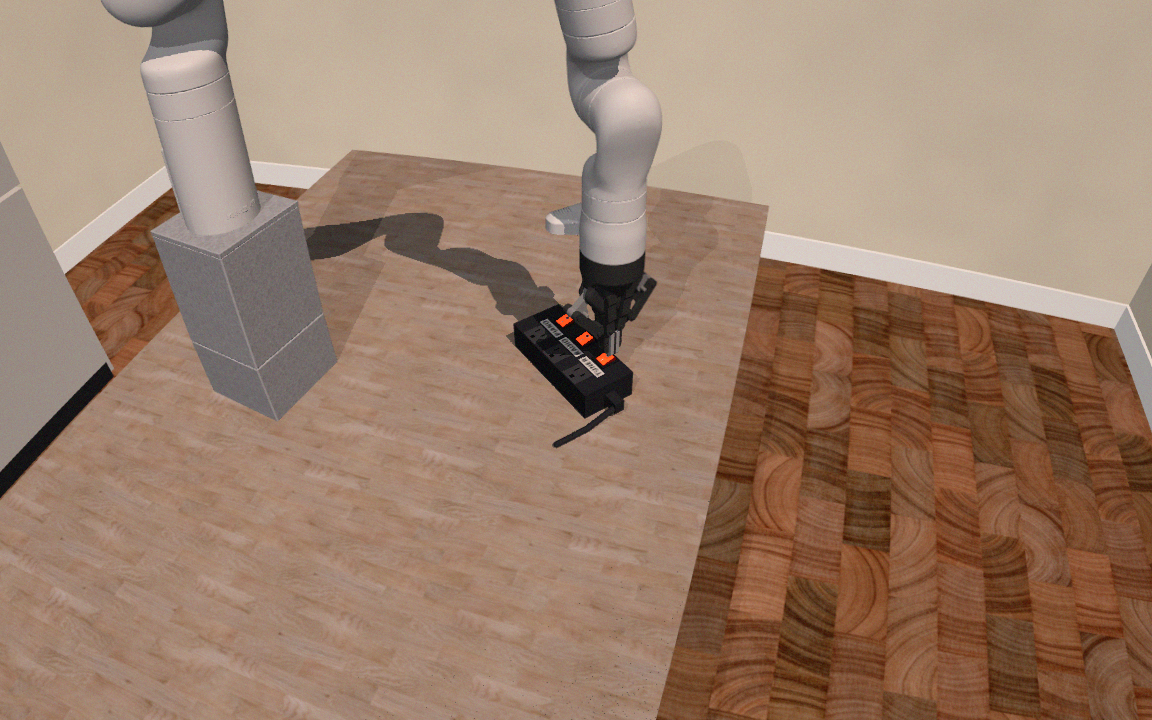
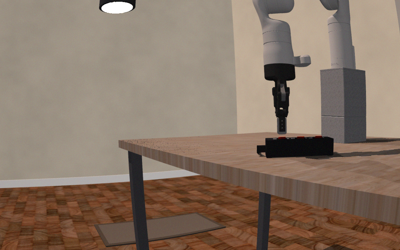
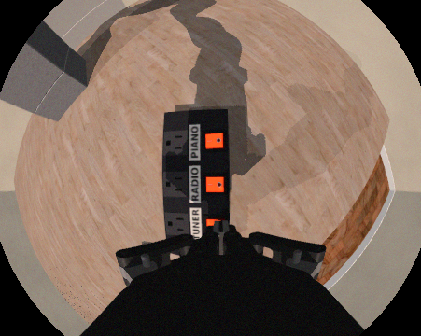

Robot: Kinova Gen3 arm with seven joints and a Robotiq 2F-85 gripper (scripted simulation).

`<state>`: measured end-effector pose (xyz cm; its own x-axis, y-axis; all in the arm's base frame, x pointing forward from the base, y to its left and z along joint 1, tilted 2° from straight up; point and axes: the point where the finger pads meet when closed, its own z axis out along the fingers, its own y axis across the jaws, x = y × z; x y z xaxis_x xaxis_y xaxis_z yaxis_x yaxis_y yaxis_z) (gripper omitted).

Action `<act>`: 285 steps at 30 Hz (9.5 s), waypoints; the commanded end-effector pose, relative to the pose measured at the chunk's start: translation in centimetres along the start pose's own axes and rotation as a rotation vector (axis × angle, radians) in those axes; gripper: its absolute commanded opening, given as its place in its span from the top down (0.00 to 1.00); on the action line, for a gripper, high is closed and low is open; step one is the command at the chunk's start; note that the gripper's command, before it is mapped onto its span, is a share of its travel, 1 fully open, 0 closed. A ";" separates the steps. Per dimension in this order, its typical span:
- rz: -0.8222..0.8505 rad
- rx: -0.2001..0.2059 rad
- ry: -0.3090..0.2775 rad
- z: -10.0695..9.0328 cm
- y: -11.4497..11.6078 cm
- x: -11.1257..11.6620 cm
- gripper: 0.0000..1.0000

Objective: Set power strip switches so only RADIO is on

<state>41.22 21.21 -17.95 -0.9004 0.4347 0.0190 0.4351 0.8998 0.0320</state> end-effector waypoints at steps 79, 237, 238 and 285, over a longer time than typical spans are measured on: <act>0.011 -0.007 -0.002 0.0 0.3 0.1 1.00; 0.011 -0.001 -0.001 -3.1 0.1 0.1 1.00; 0.011 -0.001 -0.001 -3.1 0.1 0.1 1.00; 0.011 -0.008 -0.003 -4.5 0.3 9.2 1.00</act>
<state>33.06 25.14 -13.48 -0.9013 0.4329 0.0183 0.4332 0.9007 0.0319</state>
